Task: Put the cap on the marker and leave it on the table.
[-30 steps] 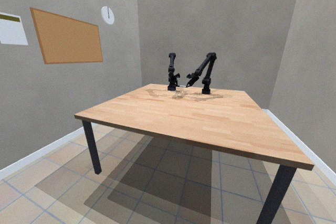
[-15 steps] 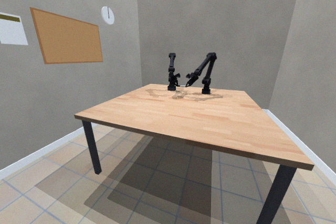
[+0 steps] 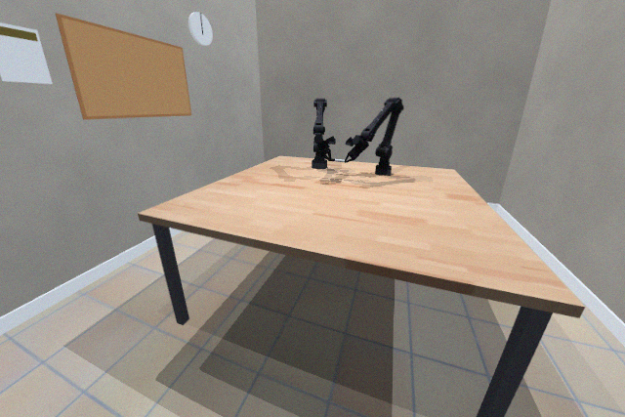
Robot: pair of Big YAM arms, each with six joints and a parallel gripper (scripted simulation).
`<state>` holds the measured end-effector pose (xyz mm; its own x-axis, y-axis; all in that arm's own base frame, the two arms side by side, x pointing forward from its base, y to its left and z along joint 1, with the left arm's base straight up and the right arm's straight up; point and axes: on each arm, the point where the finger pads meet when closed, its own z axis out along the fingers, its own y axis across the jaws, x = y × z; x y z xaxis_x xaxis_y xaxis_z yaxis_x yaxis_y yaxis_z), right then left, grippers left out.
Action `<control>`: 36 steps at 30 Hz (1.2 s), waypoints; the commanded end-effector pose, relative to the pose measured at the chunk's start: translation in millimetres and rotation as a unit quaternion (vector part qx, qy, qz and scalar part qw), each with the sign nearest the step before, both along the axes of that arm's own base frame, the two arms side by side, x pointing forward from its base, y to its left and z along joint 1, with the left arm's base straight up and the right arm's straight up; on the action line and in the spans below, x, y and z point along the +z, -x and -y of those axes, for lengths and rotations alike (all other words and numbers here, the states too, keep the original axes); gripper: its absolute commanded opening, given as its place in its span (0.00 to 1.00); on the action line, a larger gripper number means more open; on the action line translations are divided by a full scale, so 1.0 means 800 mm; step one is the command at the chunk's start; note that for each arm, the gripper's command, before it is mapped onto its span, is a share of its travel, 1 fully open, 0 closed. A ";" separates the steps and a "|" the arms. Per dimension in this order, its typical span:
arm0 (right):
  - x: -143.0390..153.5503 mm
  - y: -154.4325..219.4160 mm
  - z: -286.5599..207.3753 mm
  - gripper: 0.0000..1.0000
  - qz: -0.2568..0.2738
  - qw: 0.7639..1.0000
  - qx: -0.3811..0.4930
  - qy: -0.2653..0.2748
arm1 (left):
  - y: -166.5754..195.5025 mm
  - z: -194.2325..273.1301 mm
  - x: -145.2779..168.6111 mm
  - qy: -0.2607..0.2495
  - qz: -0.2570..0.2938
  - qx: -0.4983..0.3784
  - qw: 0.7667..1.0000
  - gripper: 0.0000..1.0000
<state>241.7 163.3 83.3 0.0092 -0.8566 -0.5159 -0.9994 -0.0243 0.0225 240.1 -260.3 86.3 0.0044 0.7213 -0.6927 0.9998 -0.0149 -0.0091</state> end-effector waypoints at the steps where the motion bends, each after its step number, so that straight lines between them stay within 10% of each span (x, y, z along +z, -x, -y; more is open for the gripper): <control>1: 0.007 -0.005 -0.002 0.12 0.011 1.000 0.001 -0.003 | -0.008 0.006 0.012 0.005 0.013 -0.007 1.000 0.11; 5: 0.011 -0.011 -0.004 0.12 0.013 1.000 0.002 -0.005 | -0.008 0.006 0.012 0.006 0.013 -0.008 1.000 0.11; 9: 0.011 -0.011 -0.004 0.52 0.013 1.000 0.002 -0.005 | -0.010 0.007 0.013 0.008 0.013 -0.004 1.000 0.11; 26: 0.106 -0.034 0.029 0.65 0.057 0.998 0.000 -0.014 | 0.019 0.018 -0.031 -0.012 0.015 0.158 0.987 0.11; 36: 0.062 -0.012 0.029 0.65 0.008 1.000 0.002 -0.003 | 0.028 0.024 -0.049 -0.021 0.017 0.237 0.971 0.11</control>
